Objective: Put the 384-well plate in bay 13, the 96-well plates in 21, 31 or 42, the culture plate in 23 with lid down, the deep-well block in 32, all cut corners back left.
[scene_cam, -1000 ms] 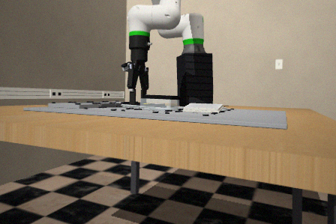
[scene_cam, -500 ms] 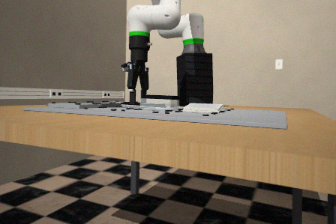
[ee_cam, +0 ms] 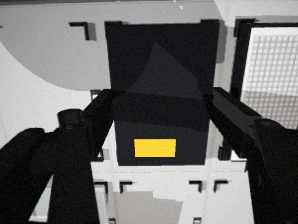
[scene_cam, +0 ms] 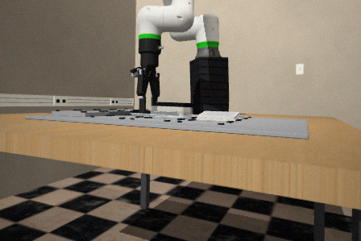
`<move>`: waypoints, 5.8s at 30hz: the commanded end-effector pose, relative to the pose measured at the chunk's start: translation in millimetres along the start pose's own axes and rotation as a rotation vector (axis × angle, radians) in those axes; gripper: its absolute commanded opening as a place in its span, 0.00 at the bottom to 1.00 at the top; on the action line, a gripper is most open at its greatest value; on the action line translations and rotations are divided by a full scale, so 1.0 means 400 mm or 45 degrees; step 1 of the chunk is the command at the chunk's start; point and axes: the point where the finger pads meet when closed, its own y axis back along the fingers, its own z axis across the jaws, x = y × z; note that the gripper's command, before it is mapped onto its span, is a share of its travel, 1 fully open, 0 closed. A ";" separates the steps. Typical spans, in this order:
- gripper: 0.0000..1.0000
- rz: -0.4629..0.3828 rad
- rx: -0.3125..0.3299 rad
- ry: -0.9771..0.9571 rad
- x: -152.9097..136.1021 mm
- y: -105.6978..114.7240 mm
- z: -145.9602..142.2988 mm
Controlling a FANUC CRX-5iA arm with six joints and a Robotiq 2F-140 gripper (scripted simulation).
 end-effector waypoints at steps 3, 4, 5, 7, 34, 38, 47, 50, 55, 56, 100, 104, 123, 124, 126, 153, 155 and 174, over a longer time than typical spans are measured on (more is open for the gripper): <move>0.10 0.000 0.002 0.000 0.000 0.001 -0.002; 0.10 0.000 0.002 0.000 0.000 0.001 -0.002; 0.10 0.000 0.002 0.000 0.000 0.001 -0.002; 0.10 0.000 0.002 0.000 0.000 0.001 -0.002; 0.70 0.000 0.002 0.000 0.000 0.001 -0.002; 0.70 0.000 0.002 0.000 0.000 0.001 -0.002; 0.70 0.000 0.002 0.000 0.000 0.014 -0.002; 0.70 0.000 0.002 0.000 0.000 0.025 -0.002; 0.70 0.000 0.002 0.000 0.000 0.038 -0.002; 0.70 0.000 0.002 0.000 0.000 0.038 -0.002; 0.70 0.000 0.002 0.000 0.000 0.149 -0.002; 0.70 0.000 0.002 -0.042 -0.009 0.149 -0.007; 0.70 0.000 0.002 -0.154 -0.148 0.149 -0.085; 0.70 0.000 0.002 -0.154 -0.148 0.149 -0.085; 0.70 0.000 0.002 -0.154 -0.166 0.149 -0.095; 0.70 -0.001 0.002 -0.154 -0.383 0.150 -0.219; 0.70 -0.001 0.002 -0.154 -0.401 0.150 -0.229; 0.70 -0.001 0.002 -0.154 -0.437 0.137 -0.249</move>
